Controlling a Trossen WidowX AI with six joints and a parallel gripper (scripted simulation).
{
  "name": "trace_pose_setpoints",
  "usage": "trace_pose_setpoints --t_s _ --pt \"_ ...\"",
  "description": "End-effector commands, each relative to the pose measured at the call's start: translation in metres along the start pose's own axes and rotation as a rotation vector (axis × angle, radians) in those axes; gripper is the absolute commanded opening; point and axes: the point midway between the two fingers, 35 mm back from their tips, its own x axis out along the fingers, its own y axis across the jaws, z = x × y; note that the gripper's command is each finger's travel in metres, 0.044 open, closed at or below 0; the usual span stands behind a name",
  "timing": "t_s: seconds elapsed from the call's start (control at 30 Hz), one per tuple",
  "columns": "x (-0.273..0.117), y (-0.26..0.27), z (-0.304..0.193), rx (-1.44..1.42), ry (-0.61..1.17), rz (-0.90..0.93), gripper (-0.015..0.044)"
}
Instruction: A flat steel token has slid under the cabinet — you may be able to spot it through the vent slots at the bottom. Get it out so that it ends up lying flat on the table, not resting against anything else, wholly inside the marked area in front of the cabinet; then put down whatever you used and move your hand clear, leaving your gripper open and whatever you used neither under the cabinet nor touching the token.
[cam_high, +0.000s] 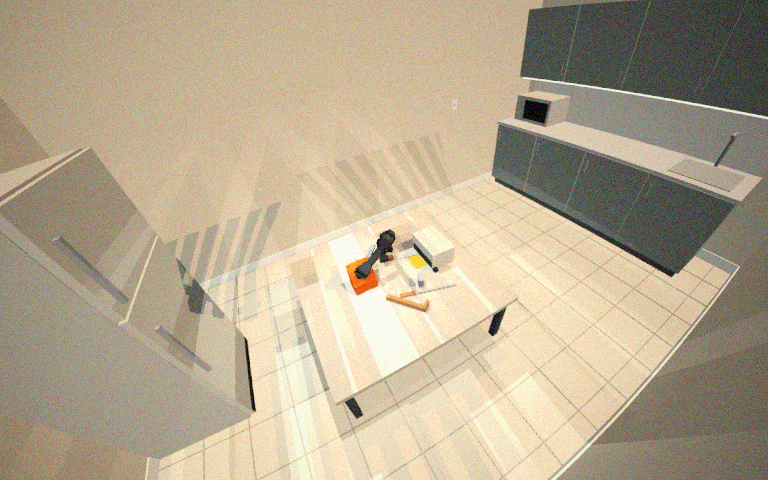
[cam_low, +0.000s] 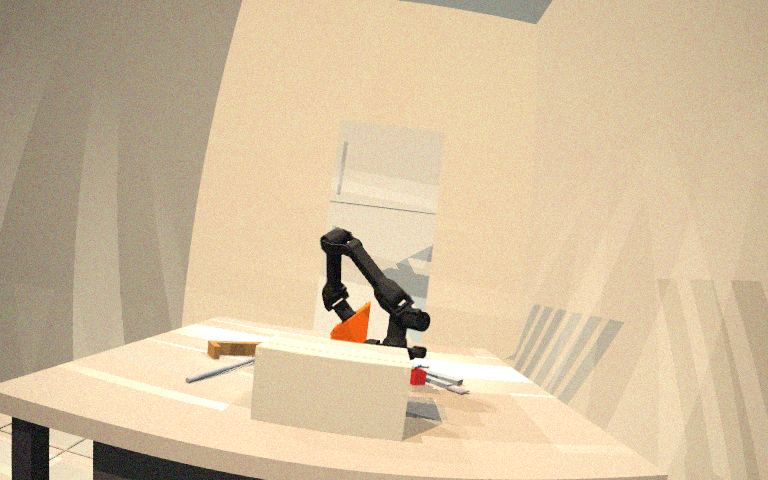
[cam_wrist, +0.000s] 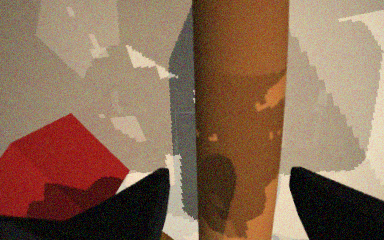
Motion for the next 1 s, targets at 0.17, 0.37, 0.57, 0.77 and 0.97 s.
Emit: trace_pose_setpoints --t_s 0.17,0.37,0.57,0.77,0.97 --pt "0.001 0.000 0.000 0.001 0.000 0.001 0.0165" --pt "0.001 0.000 0.000 0.001 0.000 0.001 0.0105" --pt "0.001 0.000 0.000 0.001 0.000 0.001 0.0006" --pt "0.000 0.000 -0.005 0.000 0.000 0.001 0.0000" --pt "-0.001 0.001 -0.015 -0.001 0.000 0.001 0.0000"
